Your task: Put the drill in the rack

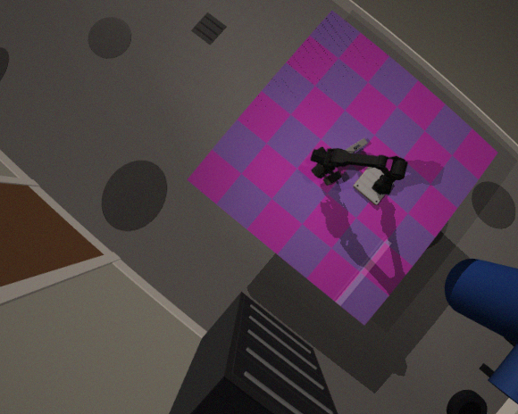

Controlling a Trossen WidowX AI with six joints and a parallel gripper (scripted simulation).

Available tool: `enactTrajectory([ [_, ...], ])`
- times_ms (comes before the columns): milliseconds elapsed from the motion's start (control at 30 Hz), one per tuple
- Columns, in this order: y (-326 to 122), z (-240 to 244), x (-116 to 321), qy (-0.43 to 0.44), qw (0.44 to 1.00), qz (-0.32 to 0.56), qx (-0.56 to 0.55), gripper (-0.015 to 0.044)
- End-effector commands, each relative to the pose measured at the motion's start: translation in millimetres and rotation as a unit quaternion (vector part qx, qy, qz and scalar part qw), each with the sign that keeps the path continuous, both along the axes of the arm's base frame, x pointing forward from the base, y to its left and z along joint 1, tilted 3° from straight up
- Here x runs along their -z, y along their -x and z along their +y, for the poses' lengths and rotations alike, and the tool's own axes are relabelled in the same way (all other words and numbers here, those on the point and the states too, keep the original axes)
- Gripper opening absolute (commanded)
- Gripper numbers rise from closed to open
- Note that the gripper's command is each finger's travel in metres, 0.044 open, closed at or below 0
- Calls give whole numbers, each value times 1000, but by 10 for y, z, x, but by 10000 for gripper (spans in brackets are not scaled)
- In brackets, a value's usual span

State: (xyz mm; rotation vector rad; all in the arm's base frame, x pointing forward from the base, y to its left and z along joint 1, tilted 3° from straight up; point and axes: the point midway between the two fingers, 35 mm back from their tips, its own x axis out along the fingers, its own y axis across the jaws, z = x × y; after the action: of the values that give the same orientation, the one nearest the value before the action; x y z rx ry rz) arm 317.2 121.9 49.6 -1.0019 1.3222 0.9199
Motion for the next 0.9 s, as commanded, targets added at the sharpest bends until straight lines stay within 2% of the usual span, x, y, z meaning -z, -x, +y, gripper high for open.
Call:
enactTrajectory([
  [0, -24, 70, -10, 0, 1000, -1, 1, 0],
  [867, -100, 324, -59, -1, 1000, -1, 1, 0],
])
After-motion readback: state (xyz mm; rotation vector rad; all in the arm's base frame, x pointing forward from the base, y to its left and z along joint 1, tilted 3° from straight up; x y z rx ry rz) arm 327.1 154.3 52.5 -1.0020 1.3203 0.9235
